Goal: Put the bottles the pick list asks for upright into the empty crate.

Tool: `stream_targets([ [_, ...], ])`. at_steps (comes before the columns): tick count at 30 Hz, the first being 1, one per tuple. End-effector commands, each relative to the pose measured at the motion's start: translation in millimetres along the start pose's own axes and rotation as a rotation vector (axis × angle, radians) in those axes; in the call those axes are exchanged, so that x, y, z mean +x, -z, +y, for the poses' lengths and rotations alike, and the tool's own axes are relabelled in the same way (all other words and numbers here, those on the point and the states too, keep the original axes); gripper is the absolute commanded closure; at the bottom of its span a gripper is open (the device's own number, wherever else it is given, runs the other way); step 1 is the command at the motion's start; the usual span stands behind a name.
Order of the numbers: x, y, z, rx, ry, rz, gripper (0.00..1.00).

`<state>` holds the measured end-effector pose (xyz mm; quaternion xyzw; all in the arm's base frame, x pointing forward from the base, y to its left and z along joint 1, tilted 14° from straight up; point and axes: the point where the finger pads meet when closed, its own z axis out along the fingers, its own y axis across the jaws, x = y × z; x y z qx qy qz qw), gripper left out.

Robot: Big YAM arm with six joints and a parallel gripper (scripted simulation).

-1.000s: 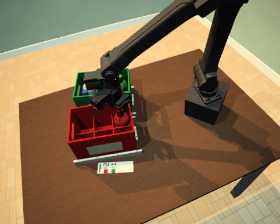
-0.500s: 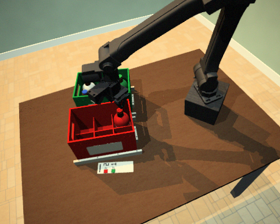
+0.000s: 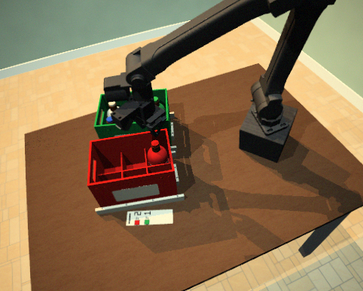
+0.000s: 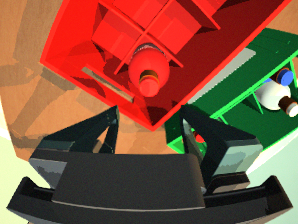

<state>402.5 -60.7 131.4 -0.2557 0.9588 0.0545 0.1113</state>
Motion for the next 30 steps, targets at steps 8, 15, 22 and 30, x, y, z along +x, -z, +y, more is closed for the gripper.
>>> stream_targets([
  [8, -3, 6, -12, 0.010, -0.001, -0.010, 0.39],
  [15, -2, 5, -12, 0.009, -0.002, -0.010, 0.39],
  [22, -2, 5, -12, 0.010, -0.002, -0.010, 0.39],
  [30, 27, 7, -15, 0.010, -0.001, -0.012, 0.39],
])
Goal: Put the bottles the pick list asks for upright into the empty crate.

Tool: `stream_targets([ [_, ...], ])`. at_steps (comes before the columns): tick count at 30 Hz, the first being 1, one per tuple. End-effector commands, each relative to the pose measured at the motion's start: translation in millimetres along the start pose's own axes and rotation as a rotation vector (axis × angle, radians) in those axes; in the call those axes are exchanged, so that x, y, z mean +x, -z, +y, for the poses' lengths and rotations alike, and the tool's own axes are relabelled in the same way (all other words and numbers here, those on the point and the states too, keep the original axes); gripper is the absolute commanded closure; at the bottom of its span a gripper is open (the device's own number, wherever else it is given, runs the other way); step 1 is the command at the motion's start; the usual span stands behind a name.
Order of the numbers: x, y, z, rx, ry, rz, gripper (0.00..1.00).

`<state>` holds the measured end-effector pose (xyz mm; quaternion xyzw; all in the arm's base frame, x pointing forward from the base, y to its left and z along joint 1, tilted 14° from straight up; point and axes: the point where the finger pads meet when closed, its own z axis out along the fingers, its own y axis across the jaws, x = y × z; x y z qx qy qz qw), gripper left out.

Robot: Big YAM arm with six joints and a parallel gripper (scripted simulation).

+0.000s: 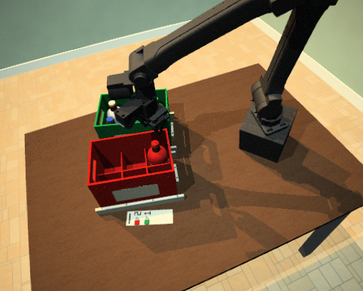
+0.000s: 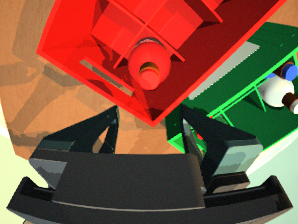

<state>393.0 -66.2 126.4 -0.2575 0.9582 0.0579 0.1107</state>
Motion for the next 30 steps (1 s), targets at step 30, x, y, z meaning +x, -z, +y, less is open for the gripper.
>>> stream_targets([
  [30, 92, 16, -117, 0.033, -0.001, -0.013, 0.39],
])
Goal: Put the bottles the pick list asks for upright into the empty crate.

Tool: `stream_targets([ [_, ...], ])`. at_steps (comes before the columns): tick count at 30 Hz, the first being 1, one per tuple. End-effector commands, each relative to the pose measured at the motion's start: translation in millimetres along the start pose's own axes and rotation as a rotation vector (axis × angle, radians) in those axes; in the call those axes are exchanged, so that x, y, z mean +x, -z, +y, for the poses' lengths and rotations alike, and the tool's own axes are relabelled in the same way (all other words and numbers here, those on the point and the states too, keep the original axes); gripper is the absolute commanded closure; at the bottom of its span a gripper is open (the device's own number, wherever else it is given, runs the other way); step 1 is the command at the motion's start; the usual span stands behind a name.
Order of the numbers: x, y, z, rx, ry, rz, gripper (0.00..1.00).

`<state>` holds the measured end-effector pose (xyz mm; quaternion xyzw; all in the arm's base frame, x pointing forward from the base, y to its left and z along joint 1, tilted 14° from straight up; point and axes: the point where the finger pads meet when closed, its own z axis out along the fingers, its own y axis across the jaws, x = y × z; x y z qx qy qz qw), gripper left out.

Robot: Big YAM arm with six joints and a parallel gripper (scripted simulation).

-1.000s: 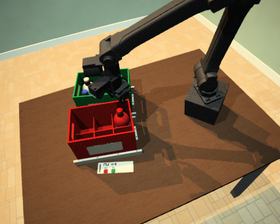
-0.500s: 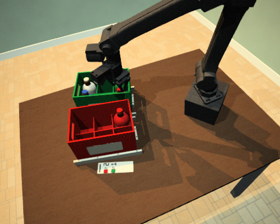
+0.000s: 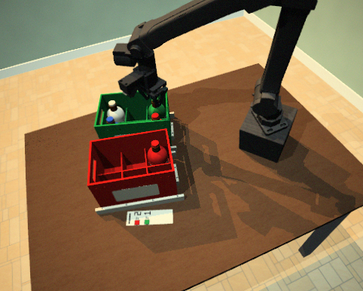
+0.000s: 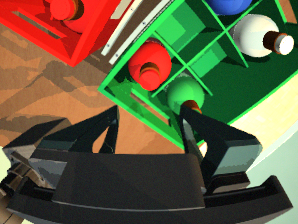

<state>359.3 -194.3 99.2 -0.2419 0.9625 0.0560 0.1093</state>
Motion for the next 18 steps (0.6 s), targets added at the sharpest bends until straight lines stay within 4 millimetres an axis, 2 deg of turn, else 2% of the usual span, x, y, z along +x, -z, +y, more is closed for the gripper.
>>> stream_targets([
  [1, -5, 15, -23, 0.026, 0.031, -0.017, 0.39],
  [2, -5, 12, -13, 0.026, 0.034, -0.015, 0.39],
  [3, -16, 20, -16, 0.036, 0.062, -0.024, 0.39],
  [18, -19, 23, -16, 0.047, 0.059, -0.027, 0.39],
])
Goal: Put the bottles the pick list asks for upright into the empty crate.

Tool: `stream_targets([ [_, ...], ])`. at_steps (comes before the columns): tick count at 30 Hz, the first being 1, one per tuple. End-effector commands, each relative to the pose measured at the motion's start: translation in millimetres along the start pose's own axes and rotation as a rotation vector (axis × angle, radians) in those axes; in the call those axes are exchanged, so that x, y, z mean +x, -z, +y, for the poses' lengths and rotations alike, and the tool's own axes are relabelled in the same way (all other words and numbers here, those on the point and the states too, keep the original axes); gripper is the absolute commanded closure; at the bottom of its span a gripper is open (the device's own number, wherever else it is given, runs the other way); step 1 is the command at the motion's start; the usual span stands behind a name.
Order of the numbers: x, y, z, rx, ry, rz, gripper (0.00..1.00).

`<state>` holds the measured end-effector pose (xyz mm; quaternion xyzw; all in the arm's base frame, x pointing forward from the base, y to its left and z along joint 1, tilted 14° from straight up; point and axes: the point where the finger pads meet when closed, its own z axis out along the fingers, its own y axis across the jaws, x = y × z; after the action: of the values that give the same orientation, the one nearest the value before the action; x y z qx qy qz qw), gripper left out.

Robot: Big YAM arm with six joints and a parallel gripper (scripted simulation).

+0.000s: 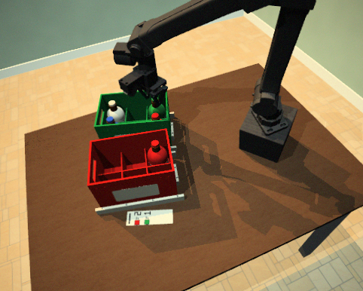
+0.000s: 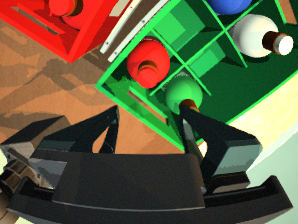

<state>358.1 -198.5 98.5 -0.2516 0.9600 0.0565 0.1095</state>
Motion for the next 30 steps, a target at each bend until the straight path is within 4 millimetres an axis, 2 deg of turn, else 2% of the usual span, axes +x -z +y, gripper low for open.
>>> stream_targets([
  [1, -21.7, 23.4, -13.2, 0.050, 0.038, -0.026, 0.39],
  [30, -23.7, 25.7, -12.4, 0.051, 0.024, -0.027, 0.39],
])
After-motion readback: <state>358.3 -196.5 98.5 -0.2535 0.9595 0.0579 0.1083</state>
